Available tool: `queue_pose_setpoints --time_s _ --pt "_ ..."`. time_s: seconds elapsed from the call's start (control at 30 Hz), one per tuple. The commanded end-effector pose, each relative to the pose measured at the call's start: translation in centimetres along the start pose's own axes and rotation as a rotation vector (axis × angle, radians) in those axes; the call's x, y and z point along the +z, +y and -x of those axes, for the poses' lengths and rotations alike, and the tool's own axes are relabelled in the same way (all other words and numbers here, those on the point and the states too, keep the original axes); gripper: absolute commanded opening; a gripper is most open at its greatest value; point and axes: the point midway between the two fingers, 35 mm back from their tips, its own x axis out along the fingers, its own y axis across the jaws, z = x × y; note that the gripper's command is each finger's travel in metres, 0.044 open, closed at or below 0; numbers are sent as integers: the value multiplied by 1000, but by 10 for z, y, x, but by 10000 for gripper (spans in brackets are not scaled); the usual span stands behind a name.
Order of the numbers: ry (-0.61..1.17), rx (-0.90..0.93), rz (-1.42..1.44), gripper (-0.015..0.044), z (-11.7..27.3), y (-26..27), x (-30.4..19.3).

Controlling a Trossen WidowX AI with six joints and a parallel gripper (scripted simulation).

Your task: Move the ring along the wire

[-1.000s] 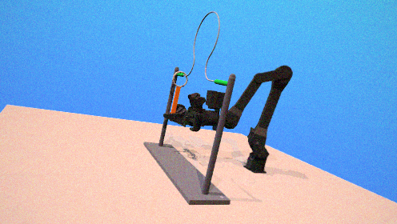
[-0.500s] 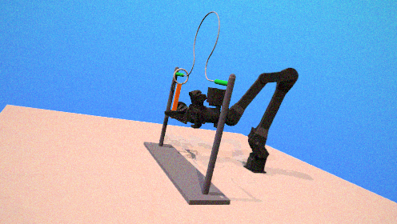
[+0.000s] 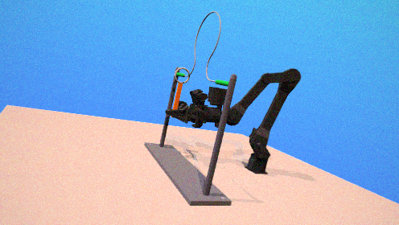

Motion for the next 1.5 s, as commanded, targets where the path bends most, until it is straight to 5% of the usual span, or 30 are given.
queue_pose_setpoints --time_s 0.0,1.47 --pt "-3 -5 0 -150 0 -1 1" --pt "-4 -1 -36 -150 -1 37 2"
